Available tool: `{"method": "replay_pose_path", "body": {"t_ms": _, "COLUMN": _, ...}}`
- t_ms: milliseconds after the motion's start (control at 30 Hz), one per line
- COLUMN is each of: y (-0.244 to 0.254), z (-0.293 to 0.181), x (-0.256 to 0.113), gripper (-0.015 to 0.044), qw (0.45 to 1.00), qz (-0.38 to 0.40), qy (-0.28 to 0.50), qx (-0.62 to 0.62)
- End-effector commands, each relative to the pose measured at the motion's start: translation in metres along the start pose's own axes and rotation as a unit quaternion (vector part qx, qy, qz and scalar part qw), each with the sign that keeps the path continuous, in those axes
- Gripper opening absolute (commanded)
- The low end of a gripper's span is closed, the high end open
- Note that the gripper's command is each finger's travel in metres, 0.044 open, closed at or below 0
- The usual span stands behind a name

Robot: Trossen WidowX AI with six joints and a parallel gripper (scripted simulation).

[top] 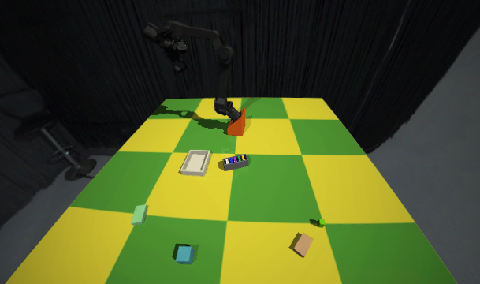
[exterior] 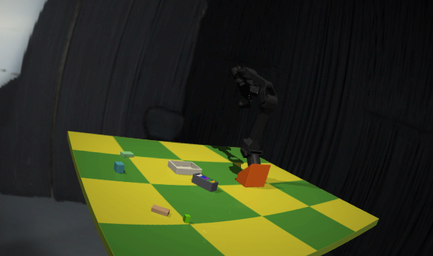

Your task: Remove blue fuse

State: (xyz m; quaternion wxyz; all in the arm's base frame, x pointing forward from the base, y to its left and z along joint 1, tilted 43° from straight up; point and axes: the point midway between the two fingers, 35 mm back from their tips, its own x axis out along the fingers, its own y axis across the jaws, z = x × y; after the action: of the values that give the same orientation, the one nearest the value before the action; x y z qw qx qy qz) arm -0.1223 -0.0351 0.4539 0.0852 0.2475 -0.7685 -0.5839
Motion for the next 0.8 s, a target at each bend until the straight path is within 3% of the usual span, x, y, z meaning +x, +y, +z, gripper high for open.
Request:
{"method": "replay_pose_path", "body": {"t_ms": 0, "y": -0.031, "z": -0.051, "x": 0.028, "gripper": 0.0067, "qw": 0.99, "qz": -0.062, "qy": 0.06, "qx": -0.112}}
{"method": "replay_pose_path", "body": {"t_ms": 233, "y": -0.098, "z": -0.136, "x": 0.04, "gripper": 0.0067, "qw": 0.925, "qz": -0.129, "qy": 0.172, "qx": -0.314}}
{"method": "replay_pose_path", "body": {"t_ms": 367, "y": -0.146, "z": -0.182, "x": 0.027, "gripper": 0.0067, "qw": 0.846, "qz": -0.14, "qy": 0.244, "qx": -0.453}}
{"method": "replay_pose_path", "body": {"t_ms": 533, "y": -0.217, "z": -0.228, "x": -0.012, "gripper": 0.0067, "qw": 0.699, "qz": -0.122, "qy": 0.336, "qx": -0.62}}
{"method": "replay_pose_path", "body": {"t_ms": 767, "y": -0.315, "z": -0.246, "x": -0.096, "gripper": 0.0067, "qw": 0.436, "qz": -0.043, "qy": 0.434, "qx": -0.787}}
